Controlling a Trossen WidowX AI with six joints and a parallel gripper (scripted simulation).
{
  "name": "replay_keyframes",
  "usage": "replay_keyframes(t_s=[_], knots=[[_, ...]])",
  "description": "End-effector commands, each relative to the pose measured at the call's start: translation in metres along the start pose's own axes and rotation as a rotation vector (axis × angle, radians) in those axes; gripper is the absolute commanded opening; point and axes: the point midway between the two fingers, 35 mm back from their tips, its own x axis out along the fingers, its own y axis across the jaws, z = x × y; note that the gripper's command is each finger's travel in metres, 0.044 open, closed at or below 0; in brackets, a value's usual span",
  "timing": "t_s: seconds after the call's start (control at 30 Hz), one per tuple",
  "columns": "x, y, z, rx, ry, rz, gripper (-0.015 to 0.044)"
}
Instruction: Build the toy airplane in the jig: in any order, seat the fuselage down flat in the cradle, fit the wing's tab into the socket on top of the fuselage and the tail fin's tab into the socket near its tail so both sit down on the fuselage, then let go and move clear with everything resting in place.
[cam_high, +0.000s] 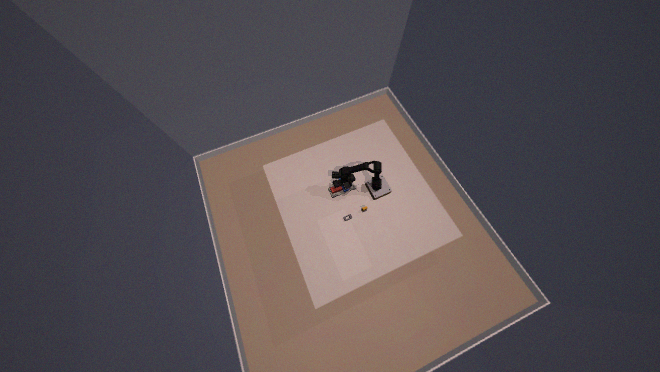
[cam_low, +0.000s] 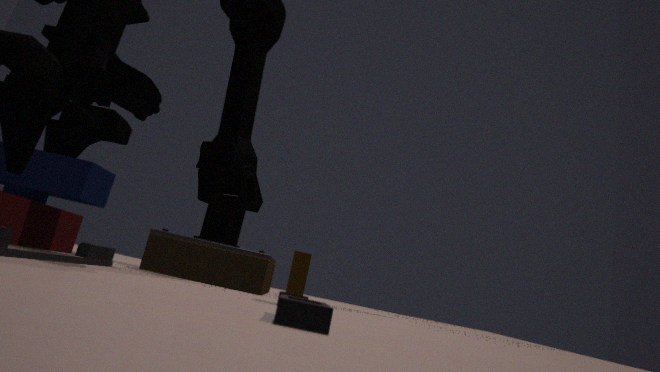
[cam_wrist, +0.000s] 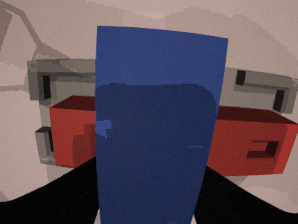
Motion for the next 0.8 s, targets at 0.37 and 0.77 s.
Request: replay_keyframes(t_s=[0.37, 0.77], knots=[[-0.0003, -0.0002, -0.0001, 0.0, 0.001, -0.001, 0.0136], [-0.0003, -0.0002, -0.0001, 0.0, 0.001, -0.001, 0.044]])
